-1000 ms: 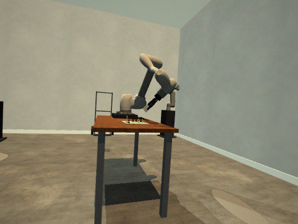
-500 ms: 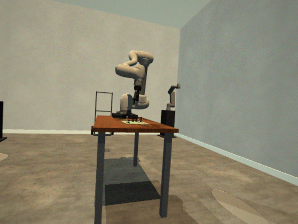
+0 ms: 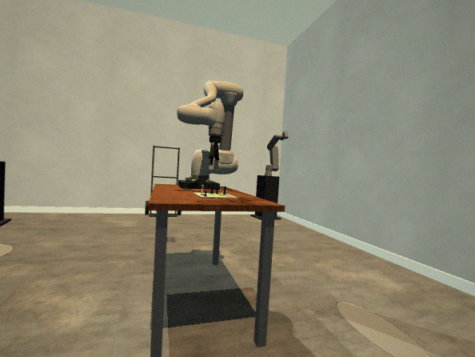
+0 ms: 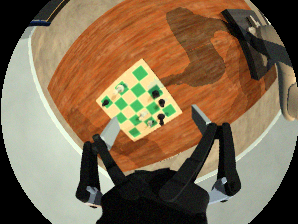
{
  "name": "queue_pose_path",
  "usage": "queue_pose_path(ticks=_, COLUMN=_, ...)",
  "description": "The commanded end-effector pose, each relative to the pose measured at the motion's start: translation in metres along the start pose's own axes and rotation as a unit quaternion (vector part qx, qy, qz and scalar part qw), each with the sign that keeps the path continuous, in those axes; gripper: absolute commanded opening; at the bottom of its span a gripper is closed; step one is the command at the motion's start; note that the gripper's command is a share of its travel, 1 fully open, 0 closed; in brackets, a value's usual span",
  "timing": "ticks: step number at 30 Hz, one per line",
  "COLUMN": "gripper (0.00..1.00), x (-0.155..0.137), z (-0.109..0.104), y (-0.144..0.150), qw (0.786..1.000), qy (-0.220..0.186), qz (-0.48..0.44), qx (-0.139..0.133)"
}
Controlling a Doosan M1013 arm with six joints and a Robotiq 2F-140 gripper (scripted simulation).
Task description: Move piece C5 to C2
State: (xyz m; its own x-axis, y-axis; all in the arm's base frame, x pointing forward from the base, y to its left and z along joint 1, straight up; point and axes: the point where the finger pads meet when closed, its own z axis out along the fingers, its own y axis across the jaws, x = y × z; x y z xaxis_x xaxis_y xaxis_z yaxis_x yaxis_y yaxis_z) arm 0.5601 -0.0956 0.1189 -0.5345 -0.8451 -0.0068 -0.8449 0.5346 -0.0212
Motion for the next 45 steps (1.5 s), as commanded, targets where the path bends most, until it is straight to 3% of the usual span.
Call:
queue_pose_path(ticks=1, gripper=1.0, x=0.0, z=0.0, y=0.0, qw=1.0, qy=0.0, qz=0.0, qx=0.0)
queue_pose_path(ticks=8, gripper=1.0, x=0.0, z=0.0, y=0.0, qw=1.0, qy=0.0, qz=-0.016, qx=0.0)
queue_pose_path(ticks=13, gripper=1.0, x=0.0, z=0.002, y=0.0, qw=0.996, qy=0.0, qz=-0.087, qx=0.0)
queue_pose_path(ticks=17, gripper=1.0, x=0.0, z=0.003, y=0.0, qw=0.981, qy=0.0, qz=-0.192, qx=-0.001)
queue_pose_path(ticks=20, gripper=1.0, x=0.001, z=0.005, y=0.0, qw=0.955, qy=0.0, qz=-0.297, qx=-0.002)
queue_pose_path(ticks=22, gripper=1.0, x=0.001, z=0.005, y=0.0, qw=0.955, qy=0.0, qz=-0.297, qx=-0.002)
queue_pose_path(ticks=30, gripper=1.0, x=0.002, z=0.012, y=0.001, qw=0.847, qy=0.007, qz=-0.532, qx=-0.003)
queue_pose_path(ticks=37, gripper=1.0, x=0.003, z=0.019, y=0.002, qw=0.721, qy=0.016, qz=-0.692, qx=-0.007)
queue_pose_path(ticks=39, gripper=1.0, x=0.003, z=0.019, y=0.002, qw=0.721, qy=0.016, qz=-0.692, qx=-0.007)
queue_pose_path(ticks=40, gripper=1.0, x=0.003, z=0.02, y=0.002, qw=0.66, qy=0.017, qz=-0.751, qx=-0.009)
queue_pose_path(ticks=43, gripper=1.0, x=0.003, z=0.022, y=0.002, qw=0.609, qy=0.02, qz=-0.793, qx=-0.011)
queue_pose_path(ticks=45, gripper=1.0, x=0.003, z=0.024, y=0.002, qw=0.561, qy=0.021, qz=-0.827, qx=-0.012)
